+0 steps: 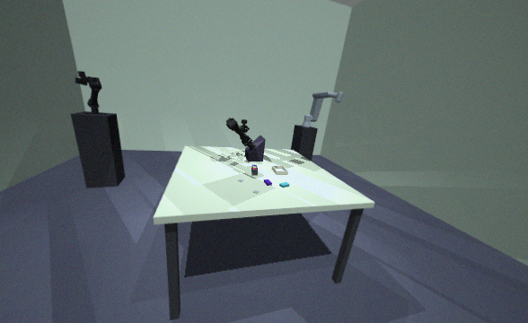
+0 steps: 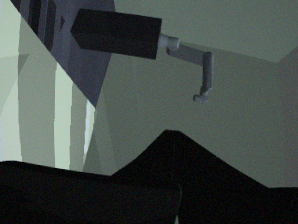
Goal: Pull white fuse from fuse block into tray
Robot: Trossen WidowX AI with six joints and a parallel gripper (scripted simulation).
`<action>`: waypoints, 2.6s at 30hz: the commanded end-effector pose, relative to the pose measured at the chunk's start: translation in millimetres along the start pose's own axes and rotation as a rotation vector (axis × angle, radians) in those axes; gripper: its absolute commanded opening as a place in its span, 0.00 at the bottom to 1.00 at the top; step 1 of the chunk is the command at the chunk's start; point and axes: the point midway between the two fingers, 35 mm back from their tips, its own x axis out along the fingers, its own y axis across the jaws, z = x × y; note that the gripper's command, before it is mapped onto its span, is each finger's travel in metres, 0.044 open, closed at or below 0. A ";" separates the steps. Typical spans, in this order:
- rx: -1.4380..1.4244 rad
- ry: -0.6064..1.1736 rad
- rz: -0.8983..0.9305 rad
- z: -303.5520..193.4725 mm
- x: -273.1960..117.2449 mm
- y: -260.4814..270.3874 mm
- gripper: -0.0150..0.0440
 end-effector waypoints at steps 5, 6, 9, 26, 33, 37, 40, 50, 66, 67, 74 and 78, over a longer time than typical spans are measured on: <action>0.212 0.168 -0.057 -35.5 16.6 -25.3 0.38; 0.274 0.215 -0.077 -46.5 20.2 -32.1 0.38; 0.460 0.351 -0.143 -81.6 27.7 -51.1 0.38; 1.294 0.884 -0.597 -260.0 -10.7 -98.1 0.38; 1.680 1.071 -0.834 -326.7 -47.1 -84.5 0.38; 1.888 1.192 -1.061 -363.8 -79.3 -72.1 0.38; 2.030 1.275 -1.251 -387.7 -105.8 -58.8 0.38; 2.370 1.528 -2.135 -443.8 -211.4 15.3 0.38; 1.726 1.663 -3.843 -416.2 -336.8 167.5 0.38; 1.584 1.649 -3.968 -410.6 -342.6 177.6 0.38; 1.459 1.636 -4.066 -405.8 -347.2 185.6 0.38; 1.459 1.636 -4.066 -405.8 -347.2 185.6 0.38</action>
